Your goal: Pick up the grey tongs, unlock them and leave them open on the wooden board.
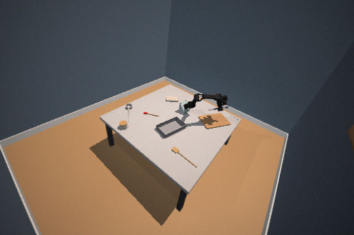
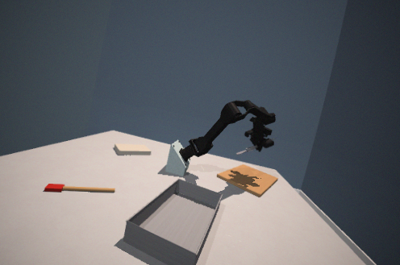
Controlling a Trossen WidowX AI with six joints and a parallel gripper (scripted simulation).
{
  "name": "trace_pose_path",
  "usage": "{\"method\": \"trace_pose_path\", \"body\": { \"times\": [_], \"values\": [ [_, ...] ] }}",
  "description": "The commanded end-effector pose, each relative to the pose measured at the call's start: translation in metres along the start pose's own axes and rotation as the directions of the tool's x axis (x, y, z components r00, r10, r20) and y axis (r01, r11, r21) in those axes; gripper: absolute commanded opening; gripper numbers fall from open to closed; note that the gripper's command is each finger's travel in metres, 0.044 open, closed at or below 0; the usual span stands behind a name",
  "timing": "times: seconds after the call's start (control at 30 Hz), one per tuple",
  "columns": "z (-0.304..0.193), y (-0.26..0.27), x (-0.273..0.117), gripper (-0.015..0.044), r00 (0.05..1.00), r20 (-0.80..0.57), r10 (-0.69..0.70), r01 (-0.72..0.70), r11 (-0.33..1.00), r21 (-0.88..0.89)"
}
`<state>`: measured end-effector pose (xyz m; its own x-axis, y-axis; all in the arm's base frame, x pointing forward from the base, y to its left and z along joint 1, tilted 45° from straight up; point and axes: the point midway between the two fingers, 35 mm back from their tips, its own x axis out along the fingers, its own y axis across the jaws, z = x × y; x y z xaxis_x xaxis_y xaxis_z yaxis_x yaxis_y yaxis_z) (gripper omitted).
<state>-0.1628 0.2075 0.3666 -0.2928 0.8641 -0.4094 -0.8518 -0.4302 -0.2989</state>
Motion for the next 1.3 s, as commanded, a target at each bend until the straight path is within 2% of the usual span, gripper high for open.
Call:
{"method": "trace_pose_path", "body": {
  "times": [0.0,0.97,1.27],
  "values": [
    [0.001,-0.002,0.000,-0.0150,0.999,-0.042,-0.009,0.010,1.000,0.014],
    [-0.010,-0.016,-0.005,-0.0150,0.907,-0.407,-0.112,0.128,0.992,0.013],
    [-0.010,-0.017,-0.006,-0.0150,0.898,-0.423,-0.119,0.136,0.991,0.010]
  ]
}}
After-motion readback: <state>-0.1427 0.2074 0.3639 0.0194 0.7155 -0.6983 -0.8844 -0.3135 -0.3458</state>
